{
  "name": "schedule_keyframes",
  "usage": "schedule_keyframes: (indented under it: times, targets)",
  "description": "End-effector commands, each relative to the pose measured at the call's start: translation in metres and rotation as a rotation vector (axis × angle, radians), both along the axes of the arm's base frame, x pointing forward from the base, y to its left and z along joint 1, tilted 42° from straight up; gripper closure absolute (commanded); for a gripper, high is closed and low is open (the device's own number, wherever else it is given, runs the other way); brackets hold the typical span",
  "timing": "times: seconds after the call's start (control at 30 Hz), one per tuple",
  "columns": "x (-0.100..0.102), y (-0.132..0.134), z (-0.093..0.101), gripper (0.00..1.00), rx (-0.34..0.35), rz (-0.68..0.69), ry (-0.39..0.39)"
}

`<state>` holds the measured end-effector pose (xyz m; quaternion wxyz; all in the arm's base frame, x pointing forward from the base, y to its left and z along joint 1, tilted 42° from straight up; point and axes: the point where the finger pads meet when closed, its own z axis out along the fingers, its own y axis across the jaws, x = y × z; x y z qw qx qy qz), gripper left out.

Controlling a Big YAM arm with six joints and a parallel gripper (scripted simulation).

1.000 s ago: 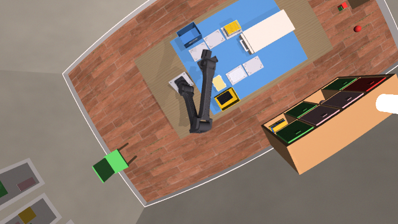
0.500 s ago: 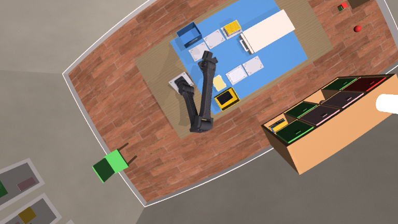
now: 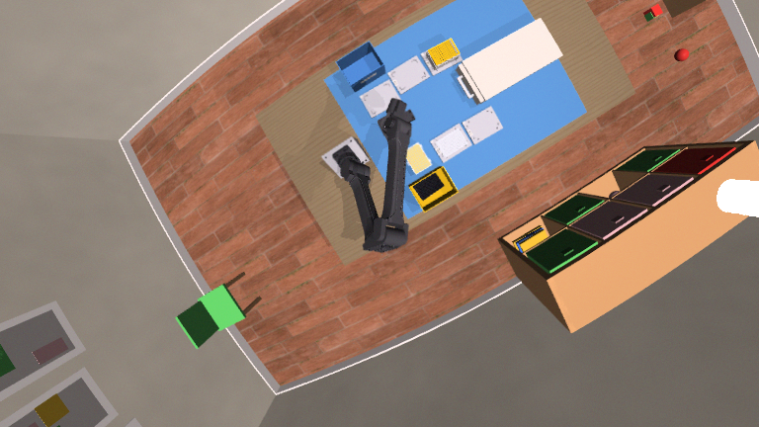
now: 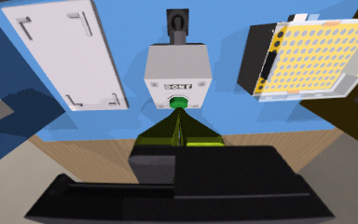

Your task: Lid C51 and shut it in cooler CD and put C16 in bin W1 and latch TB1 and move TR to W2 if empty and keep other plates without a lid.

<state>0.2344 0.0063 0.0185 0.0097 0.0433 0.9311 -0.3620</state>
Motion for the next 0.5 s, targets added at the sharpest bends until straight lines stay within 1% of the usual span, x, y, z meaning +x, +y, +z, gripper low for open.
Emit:
schedule_keyframes:
  times: [0.0,0.13,0.17,0.27,0.47]
  targets:
    - [0.012,0.008,0.004,1.0,0.015,0.018,-0.025]
    - [0.012,0.008,0.004,1.0,0.015,0.018,-0.025]
    - [0.003,0.004,-0.001,1.0,0.007,0.033,-0.006]
    - [0.003,-0.003,-0.005,1.0,0.002,0.012,0.001]
    - [0.002,-0.006,-0.008,1.0,0.001,0.012,0.003]
